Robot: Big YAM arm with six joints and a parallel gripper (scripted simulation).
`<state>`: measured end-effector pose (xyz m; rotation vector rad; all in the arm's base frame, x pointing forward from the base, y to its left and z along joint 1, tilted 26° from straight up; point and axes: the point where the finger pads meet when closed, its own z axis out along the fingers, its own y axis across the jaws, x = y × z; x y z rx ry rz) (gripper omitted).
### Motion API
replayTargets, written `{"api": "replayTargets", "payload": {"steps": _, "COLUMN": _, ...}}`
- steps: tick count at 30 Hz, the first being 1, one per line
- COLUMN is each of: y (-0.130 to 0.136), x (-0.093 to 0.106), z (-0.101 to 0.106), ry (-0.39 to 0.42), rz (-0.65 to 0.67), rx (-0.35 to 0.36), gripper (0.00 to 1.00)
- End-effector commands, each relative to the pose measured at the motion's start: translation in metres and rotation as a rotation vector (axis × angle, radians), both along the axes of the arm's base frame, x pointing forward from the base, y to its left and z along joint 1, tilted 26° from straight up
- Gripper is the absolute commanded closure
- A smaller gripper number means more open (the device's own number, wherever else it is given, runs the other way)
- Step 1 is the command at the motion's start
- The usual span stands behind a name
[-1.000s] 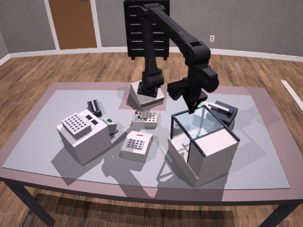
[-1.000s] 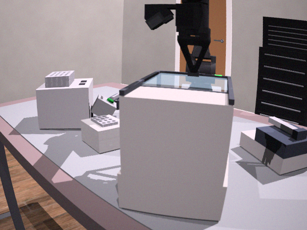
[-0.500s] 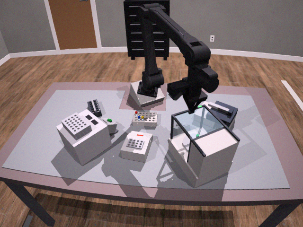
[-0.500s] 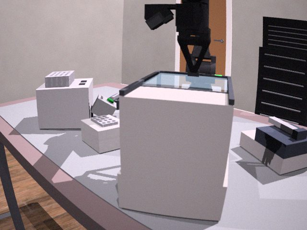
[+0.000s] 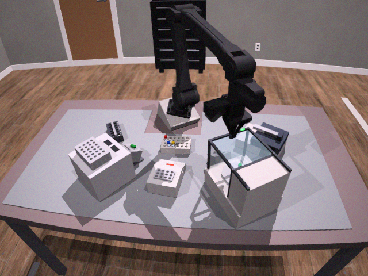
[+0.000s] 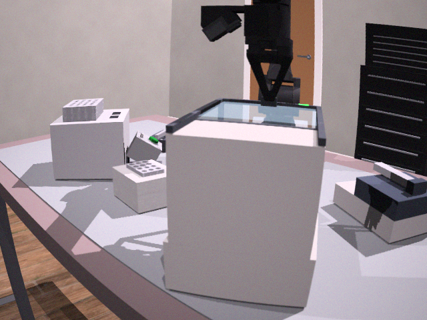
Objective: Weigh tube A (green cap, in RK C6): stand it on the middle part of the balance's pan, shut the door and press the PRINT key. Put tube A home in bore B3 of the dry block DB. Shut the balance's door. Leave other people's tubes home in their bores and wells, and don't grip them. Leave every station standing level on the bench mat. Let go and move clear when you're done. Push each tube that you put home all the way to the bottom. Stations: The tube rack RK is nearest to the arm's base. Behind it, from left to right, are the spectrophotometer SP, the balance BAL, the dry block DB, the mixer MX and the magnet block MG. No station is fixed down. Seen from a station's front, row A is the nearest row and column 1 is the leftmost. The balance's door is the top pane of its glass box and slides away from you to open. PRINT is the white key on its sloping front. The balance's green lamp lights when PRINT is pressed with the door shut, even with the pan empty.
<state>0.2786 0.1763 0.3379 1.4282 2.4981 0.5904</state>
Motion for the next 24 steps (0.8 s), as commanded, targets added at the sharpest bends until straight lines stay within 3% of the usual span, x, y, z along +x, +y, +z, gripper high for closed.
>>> {"api": "replayTargets", "payload": {"steps": 1, "y": 0.008, "x": 0.014, "z": 0.027, "ry": -0.042, "rz": -0.010, "rx": 0.029, "gripper": 0.94}}
{"api": "replayTargets", "payload": {"steps": 24, "y": 0.015, "x": 0.030, "z": 0.035, "ry": -0.037, "rz": -0.008, "rx": 0.024, "gripper": 0.94}}
